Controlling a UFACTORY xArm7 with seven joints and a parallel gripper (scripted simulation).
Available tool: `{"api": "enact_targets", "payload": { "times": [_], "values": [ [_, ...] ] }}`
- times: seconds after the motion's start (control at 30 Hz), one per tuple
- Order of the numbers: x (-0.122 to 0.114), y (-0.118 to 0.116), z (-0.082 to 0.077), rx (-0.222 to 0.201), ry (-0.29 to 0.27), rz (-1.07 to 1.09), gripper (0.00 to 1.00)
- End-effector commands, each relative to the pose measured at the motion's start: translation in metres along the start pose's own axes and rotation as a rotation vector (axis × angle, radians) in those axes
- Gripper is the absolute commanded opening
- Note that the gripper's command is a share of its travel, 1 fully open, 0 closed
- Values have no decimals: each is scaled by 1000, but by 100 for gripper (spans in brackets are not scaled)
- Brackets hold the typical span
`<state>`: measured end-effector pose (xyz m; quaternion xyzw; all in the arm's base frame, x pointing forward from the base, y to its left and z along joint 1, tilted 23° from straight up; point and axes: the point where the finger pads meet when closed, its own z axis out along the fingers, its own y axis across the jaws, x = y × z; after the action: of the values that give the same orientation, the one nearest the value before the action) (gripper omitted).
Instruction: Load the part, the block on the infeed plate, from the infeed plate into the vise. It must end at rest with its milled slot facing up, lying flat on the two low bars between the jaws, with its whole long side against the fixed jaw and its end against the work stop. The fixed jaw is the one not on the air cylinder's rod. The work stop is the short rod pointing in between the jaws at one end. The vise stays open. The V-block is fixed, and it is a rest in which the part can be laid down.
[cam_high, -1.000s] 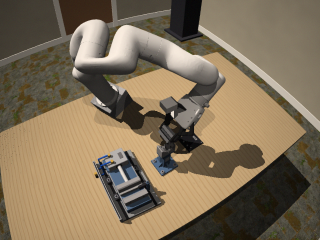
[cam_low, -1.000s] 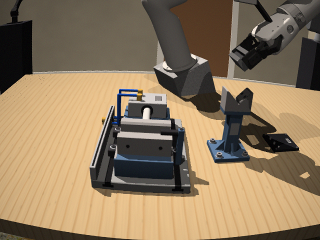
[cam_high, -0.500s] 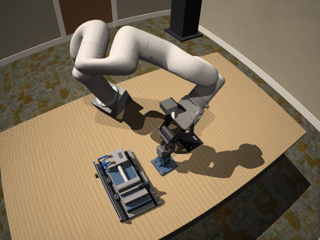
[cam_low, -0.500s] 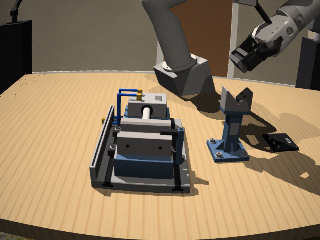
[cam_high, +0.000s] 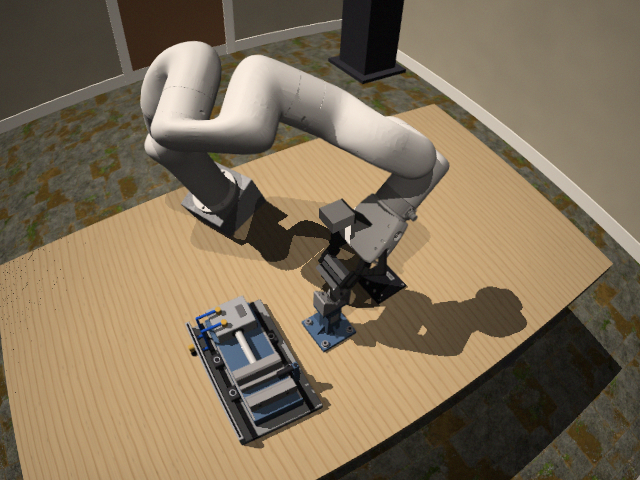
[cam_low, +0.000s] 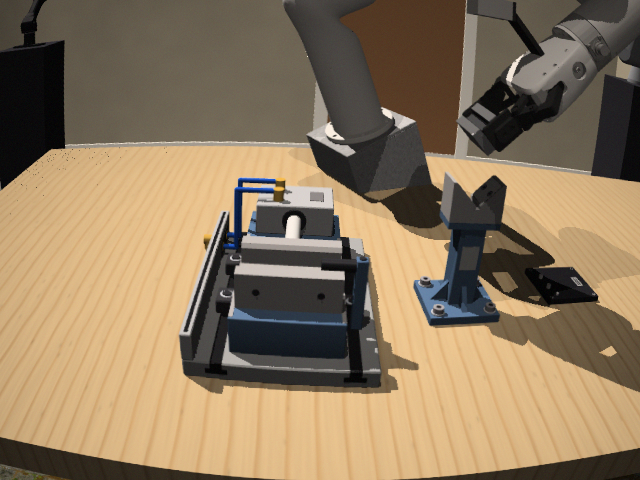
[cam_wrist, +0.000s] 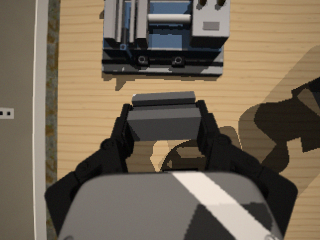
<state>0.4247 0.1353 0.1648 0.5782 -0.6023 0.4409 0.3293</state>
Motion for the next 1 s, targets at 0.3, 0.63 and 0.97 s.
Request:
{"api": "enact_targets", "payload": {
  "times": [0.3, 0.63, 0.97],
  "values": [
    [-8, -1, 7, 3, -3, 2, 0],
    [-17, -1, 15, 3, -3, 2, 0],
    [-24, -1, 22, 3, -3, 2, 0]
  ]
}}
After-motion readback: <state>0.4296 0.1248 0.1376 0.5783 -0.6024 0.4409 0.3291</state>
